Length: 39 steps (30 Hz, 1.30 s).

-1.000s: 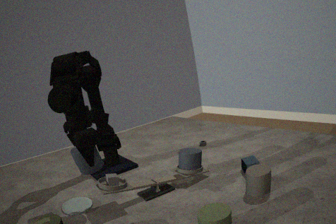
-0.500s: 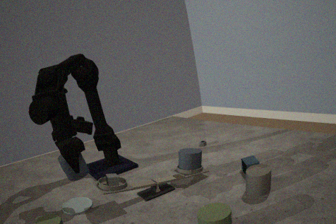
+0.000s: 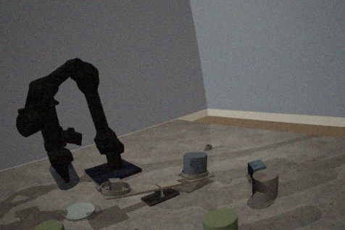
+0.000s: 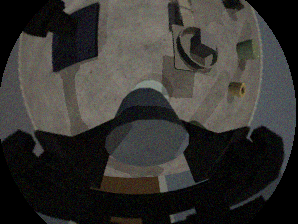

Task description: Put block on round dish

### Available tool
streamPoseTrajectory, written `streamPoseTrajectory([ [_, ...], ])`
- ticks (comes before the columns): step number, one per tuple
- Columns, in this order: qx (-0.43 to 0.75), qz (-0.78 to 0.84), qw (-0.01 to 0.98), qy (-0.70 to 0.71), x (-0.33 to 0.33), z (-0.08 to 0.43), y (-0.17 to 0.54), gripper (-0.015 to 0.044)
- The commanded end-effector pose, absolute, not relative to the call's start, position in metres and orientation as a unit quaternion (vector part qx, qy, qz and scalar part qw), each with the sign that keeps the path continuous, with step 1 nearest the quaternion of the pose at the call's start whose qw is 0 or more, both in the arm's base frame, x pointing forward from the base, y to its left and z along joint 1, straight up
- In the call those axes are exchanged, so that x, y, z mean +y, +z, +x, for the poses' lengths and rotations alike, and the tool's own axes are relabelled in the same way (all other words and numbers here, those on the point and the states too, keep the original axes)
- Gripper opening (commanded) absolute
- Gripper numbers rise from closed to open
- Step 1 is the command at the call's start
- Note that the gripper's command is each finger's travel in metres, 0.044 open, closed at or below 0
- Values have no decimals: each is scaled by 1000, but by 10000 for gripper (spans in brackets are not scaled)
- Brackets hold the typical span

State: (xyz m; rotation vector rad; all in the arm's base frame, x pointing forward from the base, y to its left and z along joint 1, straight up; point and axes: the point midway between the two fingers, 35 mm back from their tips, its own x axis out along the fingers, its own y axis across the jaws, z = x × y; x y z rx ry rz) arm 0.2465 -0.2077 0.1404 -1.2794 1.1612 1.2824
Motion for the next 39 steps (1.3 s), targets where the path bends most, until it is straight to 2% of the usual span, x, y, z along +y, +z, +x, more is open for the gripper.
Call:
streamPoseTrajectory([
  [1, 474, -531, 474, 518, -216, 237, 141, 0],
  [25, 479, -532, 471, 516, -257, 169, 108, 0],
  [39, 479, -532, 470, 516, -259, 167, 76, 0],
])
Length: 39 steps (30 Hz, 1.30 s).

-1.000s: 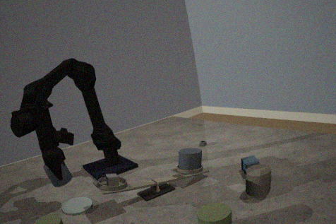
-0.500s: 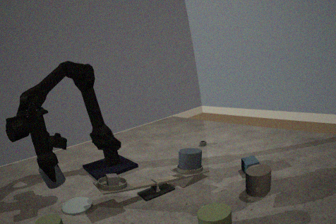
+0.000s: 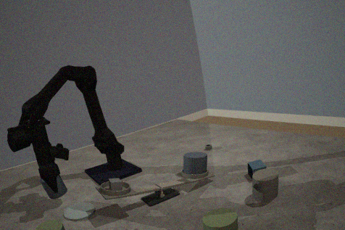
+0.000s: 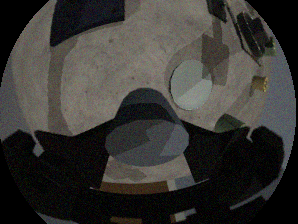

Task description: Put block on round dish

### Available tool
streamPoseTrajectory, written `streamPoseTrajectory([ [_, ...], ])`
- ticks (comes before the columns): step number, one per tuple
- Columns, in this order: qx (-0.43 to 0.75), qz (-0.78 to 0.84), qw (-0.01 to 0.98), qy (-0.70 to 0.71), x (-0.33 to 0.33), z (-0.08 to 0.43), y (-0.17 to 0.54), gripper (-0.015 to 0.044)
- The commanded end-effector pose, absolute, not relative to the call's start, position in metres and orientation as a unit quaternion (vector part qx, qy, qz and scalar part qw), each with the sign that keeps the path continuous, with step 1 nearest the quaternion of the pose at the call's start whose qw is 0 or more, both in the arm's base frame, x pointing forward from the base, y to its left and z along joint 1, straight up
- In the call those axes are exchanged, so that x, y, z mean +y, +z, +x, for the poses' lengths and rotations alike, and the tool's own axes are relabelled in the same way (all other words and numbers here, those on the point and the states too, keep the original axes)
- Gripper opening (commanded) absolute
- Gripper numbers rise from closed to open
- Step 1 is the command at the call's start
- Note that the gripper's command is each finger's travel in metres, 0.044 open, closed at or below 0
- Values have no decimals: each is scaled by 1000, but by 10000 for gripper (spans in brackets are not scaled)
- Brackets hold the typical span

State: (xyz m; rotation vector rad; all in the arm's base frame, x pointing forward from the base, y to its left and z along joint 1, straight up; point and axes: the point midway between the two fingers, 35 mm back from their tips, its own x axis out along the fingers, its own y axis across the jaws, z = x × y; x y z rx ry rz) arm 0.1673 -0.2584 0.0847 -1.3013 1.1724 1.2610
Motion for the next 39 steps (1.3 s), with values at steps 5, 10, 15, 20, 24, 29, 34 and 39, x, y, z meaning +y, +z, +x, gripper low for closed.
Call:
streamPoseTrajectory([
  [5, 479, -532, 470, 516, -259, 167, 68, 0],
  [10, 479, -532, 470, 516, -259, 167, 63, 0],
  [15, 479, -532, 470, 516, -259, 167, 54, 0],
  [20, 479, -530, 472, 516, -258, 167, 54, 53],
  [24, 479, -530, 472, 516, -258, 167, 54, 157],
  [29, 479, -530, 472, 516, -258, 167, 54, 289],
  [34, 479, -530, 472, 516, -258, 167, 55, 420],
  [39, 479, -532, 471, 516, -259, 167, 100, 440],
])
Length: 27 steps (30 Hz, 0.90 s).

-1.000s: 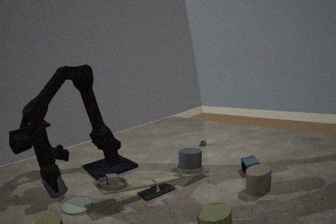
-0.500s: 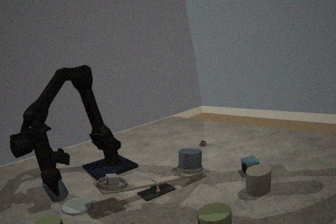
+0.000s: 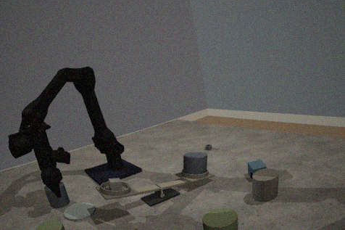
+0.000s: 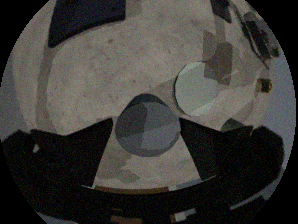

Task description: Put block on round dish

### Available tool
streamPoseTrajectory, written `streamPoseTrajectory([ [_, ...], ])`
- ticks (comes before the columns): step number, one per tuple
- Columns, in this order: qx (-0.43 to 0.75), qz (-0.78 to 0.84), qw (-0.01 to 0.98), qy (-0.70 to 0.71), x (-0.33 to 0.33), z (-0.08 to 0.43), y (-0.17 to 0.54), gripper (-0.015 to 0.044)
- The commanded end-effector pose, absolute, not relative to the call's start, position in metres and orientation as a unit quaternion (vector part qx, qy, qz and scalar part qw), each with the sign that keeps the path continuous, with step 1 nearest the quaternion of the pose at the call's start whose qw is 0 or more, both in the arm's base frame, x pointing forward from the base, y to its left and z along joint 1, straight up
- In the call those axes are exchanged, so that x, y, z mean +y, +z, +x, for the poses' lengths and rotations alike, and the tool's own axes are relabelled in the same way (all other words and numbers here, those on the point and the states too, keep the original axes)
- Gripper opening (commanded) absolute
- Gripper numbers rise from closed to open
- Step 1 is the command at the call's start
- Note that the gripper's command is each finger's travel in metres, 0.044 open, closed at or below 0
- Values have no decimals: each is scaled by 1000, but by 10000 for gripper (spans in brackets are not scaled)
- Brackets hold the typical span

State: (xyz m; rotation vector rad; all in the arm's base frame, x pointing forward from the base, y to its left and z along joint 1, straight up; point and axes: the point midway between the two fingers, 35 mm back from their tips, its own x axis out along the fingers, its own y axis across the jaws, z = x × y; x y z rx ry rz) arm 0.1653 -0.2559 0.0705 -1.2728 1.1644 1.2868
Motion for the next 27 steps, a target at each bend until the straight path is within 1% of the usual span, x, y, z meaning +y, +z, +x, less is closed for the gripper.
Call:
streamPoseTrajectory([
  [1, 479, -532, 471, 516, -258, 167, 105, 440],
  [6, 479, -532, 470, 516, -258, 167, 107, 440],
  [10, 477, -554, 443, 518, -255, 187, 119, 335],
  [13, 480, -550, 451, 513, -243, 205, 123, 260],
  [18, 485, -541, 466, 505, -217, 237, 130, 260],
  [27, 498, -517, 497, 489, -148, 293, 147, 260],
])
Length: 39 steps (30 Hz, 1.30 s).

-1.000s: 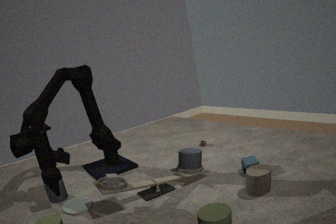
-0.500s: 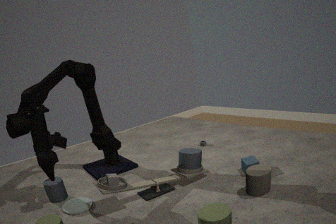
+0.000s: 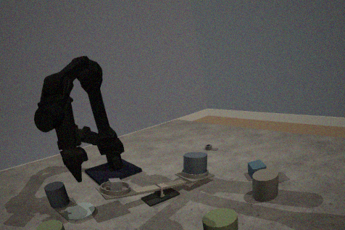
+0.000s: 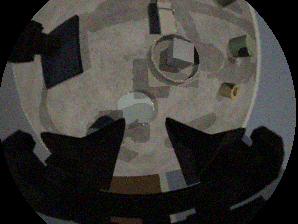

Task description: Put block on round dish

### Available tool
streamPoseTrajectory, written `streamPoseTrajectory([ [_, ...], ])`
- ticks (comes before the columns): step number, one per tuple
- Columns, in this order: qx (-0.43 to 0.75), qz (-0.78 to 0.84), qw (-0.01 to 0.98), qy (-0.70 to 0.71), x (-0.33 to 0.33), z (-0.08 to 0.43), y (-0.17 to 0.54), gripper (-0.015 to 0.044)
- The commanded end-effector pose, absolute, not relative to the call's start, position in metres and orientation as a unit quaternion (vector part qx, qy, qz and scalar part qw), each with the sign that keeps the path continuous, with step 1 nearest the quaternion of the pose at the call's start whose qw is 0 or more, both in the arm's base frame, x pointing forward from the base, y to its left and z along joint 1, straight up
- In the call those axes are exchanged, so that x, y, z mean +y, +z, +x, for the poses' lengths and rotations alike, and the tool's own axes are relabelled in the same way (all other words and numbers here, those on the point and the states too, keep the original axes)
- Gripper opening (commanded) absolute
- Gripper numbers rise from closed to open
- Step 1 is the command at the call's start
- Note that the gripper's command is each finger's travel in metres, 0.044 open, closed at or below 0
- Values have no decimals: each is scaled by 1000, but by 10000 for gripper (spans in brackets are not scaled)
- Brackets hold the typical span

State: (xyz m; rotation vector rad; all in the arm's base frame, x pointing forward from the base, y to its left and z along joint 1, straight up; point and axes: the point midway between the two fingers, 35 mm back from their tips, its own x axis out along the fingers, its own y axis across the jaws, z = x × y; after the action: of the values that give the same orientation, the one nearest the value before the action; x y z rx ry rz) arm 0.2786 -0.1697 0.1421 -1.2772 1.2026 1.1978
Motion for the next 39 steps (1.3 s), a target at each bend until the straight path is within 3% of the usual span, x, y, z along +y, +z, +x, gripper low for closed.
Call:
streamPoseTrajectory([
  [1, 499, -514, 500, 487, -139, 298, 149, 260],
  [9, 510, -493, 518, 477, -79, 323, 160, 260],
  [39, 510, -493, 518, 477, -79, 325, 114, 260],
])
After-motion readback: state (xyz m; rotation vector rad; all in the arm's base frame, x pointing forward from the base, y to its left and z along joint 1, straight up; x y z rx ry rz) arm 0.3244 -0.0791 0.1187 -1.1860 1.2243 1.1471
